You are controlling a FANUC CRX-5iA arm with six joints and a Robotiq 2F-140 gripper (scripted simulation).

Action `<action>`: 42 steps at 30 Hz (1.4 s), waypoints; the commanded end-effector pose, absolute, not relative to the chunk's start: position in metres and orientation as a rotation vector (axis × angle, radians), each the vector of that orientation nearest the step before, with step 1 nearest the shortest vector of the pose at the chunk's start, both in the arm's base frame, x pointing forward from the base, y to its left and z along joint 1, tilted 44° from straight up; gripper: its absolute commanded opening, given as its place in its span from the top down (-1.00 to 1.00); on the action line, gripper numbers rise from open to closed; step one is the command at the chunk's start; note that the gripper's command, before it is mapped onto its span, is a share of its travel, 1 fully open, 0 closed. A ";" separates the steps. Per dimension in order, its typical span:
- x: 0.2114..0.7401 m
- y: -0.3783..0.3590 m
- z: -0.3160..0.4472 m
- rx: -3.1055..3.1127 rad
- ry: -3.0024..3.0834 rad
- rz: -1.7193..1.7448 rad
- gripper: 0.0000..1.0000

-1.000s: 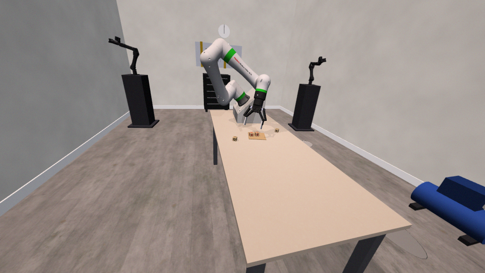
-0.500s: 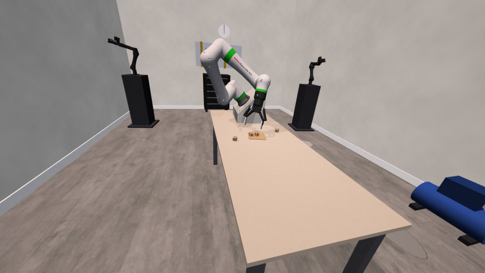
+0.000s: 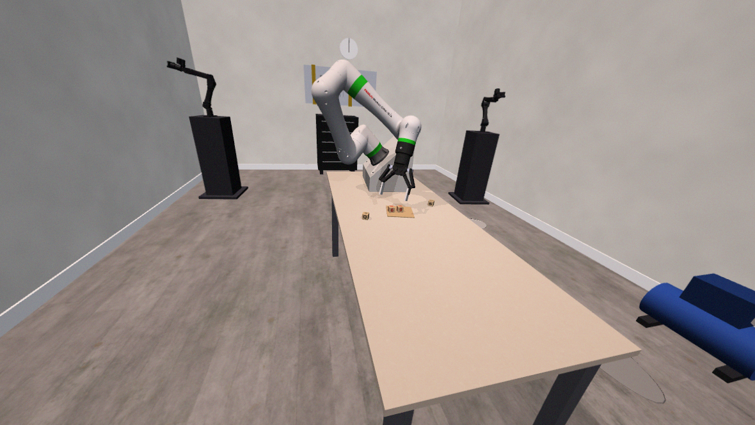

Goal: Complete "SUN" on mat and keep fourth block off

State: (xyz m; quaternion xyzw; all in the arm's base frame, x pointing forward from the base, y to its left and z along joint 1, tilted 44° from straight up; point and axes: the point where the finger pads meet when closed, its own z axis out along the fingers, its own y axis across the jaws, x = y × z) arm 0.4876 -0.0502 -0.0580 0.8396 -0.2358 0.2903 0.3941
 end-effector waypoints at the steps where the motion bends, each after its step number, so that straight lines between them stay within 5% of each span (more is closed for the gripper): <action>1: 0.488 -0.050 -0.057 2.129 -0.600 0.733 -1.00; 42: 0.506 -0.075 0.103 2.425 -0.651 0.113 -1.00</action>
